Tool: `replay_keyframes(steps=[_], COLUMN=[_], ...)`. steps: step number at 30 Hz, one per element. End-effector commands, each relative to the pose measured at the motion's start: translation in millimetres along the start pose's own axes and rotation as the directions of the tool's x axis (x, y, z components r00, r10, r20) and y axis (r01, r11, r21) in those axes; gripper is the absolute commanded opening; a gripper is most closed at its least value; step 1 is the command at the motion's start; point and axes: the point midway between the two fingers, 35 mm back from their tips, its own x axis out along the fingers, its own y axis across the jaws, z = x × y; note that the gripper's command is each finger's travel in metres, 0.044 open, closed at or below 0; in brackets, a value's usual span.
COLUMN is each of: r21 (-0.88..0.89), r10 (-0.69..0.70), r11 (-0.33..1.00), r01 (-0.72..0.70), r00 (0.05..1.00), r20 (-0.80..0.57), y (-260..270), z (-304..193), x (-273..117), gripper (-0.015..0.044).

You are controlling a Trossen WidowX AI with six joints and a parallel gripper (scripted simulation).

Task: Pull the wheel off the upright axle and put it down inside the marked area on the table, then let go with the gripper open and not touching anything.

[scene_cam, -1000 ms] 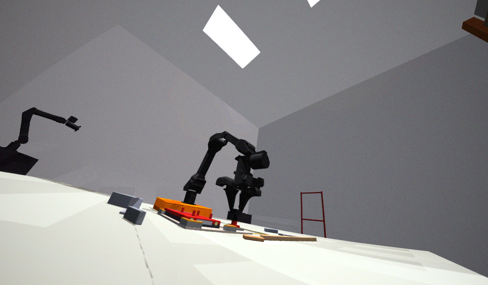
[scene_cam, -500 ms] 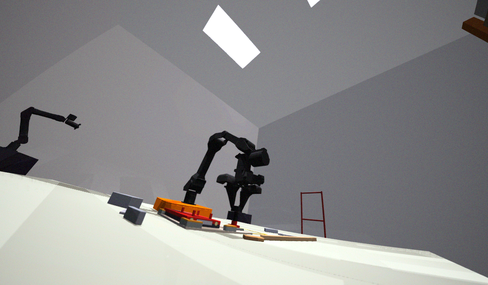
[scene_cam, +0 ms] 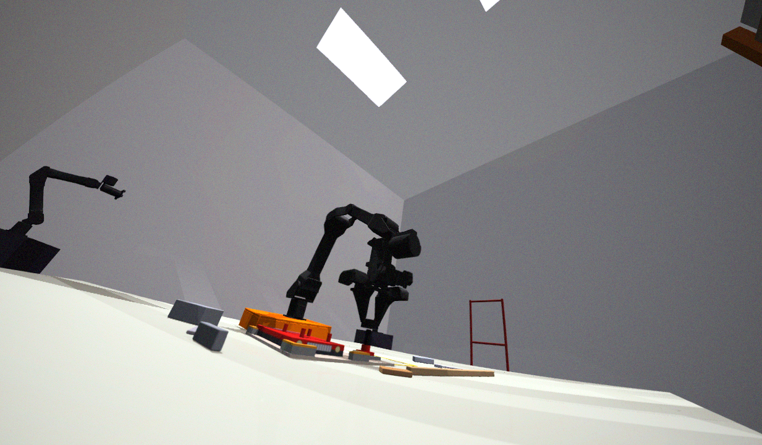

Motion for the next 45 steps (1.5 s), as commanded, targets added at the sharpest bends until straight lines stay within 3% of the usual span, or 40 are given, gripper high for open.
replay_keyframes(steps=[1, 9, 32, 45], r21=[0.003, 0.003, 0.003, 0.003], r10=[-0.001, -0.001, 0.008, 0.008], r11=[1.0, 1.0, 1.0, 1.0], r01=[0.001, 0.001, -0.008, -0.008], r00=[1.0, 1.0, 1.0, 1.0], r20=[0.0, 0.0, -0.005, -0.005], y=[0, 0, 96, 99], z=[0, -2, -55, -57], x=[-4, -37, -36, -15], gripper=[0.0, 0.0, 0.0, 0.0])
